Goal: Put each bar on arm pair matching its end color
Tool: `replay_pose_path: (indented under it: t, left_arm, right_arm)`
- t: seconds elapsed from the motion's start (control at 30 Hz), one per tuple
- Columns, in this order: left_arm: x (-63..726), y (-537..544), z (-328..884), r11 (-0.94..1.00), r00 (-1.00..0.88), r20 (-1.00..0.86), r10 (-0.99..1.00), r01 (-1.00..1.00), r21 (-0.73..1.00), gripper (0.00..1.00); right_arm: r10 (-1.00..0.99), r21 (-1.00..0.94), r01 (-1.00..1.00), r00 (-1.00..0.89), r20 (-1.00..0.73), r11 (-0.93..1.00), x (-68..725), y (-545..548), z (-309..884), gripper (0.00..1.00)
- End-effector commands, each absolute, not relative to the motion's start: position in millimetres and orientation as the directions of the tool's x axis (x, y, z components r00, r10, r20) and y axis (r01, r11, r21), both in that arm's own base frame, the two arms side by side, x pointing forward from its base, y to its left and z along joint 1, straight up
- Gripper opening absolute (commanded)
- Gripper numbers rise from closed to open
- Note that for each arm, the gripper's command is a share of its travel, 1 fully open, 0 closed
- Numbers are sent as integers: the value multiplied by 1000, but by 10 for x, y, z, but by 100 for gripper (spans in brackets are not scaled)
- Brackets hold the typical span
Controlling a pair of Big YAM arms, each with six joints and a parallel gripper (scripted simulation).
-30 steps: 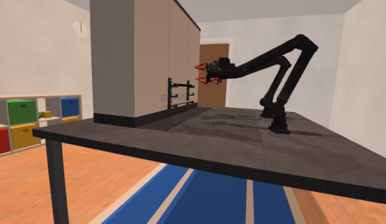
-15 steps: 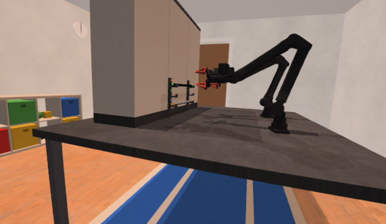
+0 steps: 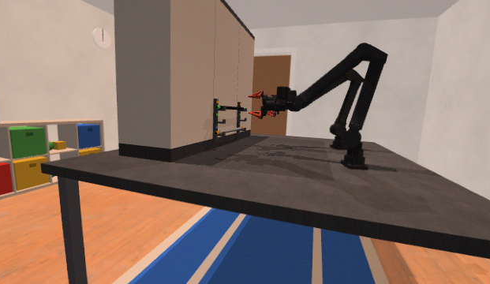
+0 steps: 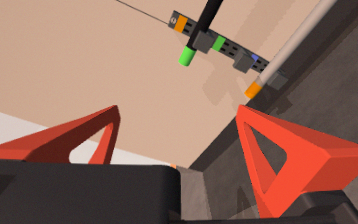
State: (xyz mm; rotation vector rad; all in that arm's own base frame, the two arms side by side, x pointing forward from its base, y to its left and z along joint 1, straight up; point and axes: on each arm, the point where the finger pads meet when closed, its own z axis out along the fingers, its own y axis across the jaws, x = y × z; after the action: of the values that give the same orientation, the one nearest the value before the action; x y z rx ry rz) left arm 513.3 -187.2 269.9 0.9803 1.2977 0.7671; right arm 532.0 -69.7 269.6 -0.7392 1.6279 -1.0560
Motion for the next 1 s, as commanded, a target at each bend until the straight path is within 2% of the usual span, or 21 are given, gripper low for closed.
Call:
replay_pose_path:
  t: [0.0, 0.97]
  left_arm:
    - [5119, -1981, 2760, 367, 168, -367, 915, 34, 930, 100]
    - [5095, -2552, 2153, 48, 212, -49, 976, 5, 999, 100]
  right_arm:
    - [-881, -929, 56, -301, -364, 365, 5357, -799, 2760, 100]
    - [-928, -999, 9, -370, -48, 48, 5402, -1028, 2153, 100]
